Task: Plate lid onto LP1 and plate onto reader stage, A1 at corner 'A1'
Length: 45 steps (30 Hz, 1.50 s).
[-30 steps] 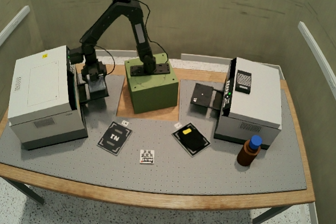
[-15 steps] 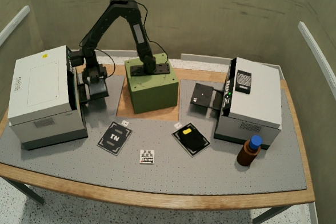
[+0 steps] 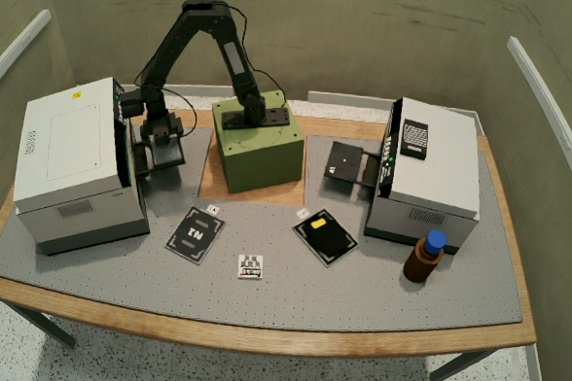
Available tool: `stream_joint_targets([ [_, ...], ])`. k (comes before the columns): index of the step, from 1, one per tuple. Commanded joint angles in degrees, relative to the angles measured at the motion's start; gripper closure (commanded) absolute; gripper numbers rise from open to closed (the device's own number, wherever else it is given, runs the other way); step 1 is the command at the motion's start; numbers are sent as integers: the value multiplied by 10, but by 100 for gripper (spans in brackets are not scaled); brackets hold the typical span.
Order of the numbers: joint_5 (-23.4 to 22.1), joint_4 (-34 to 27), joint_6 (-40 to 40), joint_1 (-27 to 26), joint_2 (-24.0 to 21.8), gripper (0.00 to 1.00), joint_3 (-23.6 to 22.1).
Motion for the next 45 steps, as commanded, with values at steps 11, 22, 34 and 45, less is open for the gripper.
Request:
stream_joint_targets([
  [11, -10, -1, -2, 4, -18, 14, -1],
  [22, -10, -5, -2, 3, -21, 14, -4],
  [34, -10, -7, -1, 2, -24, 14, -7],
  [45, -10, -9, -1, 1, -25, 14, -5],
])
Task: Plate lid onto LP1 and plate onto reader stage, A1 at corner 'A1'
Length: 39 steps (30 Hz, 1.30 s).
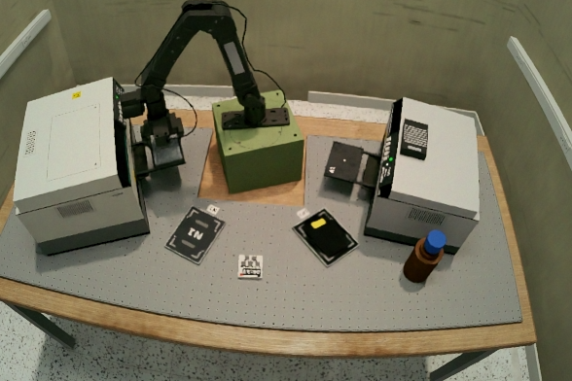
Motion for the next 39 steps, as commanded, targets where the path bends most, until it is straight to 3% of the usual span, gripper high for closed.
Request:
stream_joint_targets([
  [1, -10, -9, -1, 0, -25, 14, -3],
  [39, -5, 25, 0, -1, 0, 14, -10],
])
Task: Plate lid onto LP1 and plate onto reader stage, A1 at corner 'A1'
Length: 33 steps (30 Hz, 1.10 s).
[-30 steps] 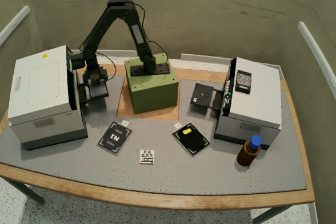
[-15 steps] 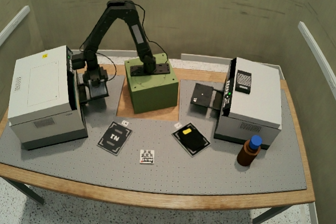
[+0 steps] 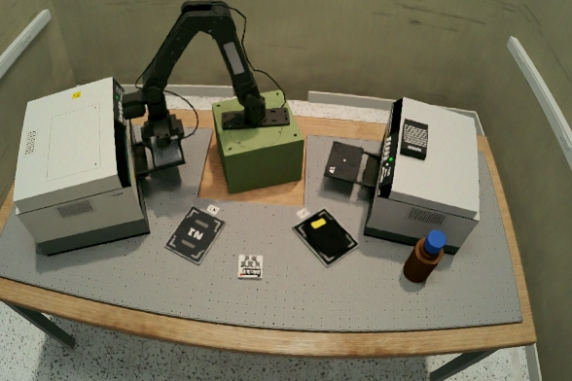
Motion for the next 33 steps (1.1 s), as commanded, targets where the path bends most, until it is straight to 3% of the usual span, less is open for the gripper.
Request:
stream_joint_targets([
  [1, -5, 1, 0, -1, -2, 14, 2],
  [33, -5, 5, 0, -1, -2, 14, -1],
])
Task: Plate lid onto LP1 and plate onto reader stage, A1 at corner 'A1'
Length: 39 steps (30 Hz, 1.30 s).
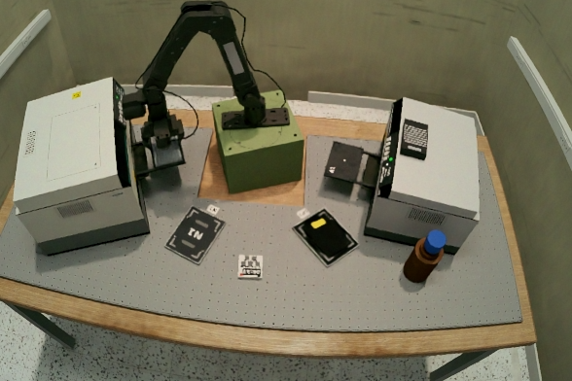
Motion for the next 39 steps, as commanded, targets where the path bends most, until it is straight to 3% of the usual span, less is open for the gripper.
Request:
stream_joint_targets([
  [1, -5, 1, 0, -1, -4, 0, 1],
  [24, -5, 1, 0, -1, -4, 0, 1],
  [39, -10, -46, 0, -6, -41, 0, 27],
])
